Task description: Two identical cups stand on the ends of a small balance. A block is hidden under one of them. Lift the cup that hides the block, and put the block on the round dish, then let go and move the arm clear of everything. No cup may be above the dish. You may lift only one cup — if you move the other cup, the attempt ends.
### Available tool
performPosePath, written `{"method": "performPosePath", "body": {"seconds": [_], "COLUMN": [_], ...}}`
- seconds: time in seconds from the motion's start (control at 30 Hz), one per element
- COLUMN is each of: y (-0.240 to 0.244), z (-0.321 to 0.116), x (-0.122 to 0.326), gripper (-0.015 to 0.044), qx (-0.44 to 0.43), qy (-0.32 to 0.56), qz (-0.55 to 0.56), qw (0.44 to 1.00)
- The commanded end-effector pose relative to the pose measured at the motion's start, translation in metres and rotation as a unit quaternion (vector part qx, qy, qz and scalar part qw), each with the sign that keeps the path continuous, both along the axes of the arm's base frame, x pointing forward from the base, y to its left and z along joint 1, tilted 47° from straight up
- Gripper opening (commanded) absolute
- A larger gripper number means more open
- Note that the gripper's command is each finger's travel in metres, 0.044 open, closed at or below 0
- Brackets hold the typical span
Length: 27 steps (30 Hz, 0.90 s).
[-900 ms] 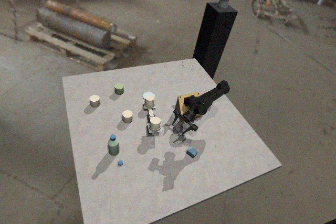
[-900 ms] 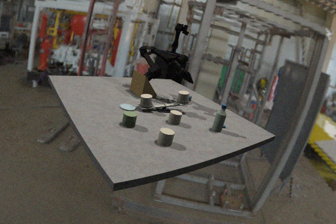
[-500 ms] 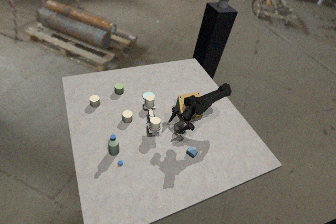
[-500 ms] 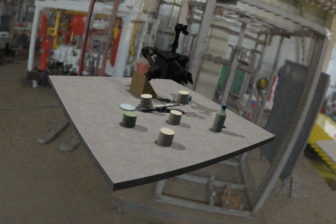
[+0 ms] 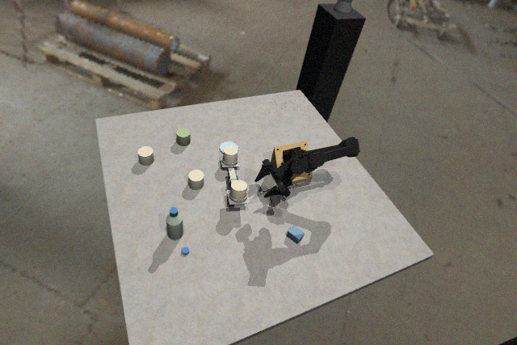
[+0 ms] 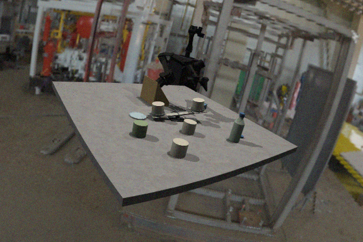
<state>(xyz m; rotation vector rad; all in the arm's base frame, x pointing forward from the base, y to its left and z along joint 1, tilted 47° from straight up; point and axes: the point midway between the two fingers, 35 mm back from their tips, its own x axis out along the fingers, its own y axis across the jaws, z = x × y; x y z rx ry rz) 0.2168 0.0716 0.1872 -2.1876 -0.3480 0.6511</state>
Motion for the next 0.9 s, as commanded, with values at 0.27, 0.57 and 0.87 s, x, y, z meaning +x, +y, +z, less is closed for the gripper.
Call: {"method": "performPosePath", "body": {"seconds": [0.27, 0.57, 0.87], "y": [-0.022, -0.04, -0.056], "z": [-0.018, -0.032, -0.045], "x": [0.005, 0.005, 0.002], "gripper": [0.044, 0.044, 0.044], "qx": [0.091, 0.169, 0.252], "qy": [0.114, 0.197, 0.271], "qz": [-0.077, -0.144, -0.213], "qw": [0.986, 0.955, 0.904]}}
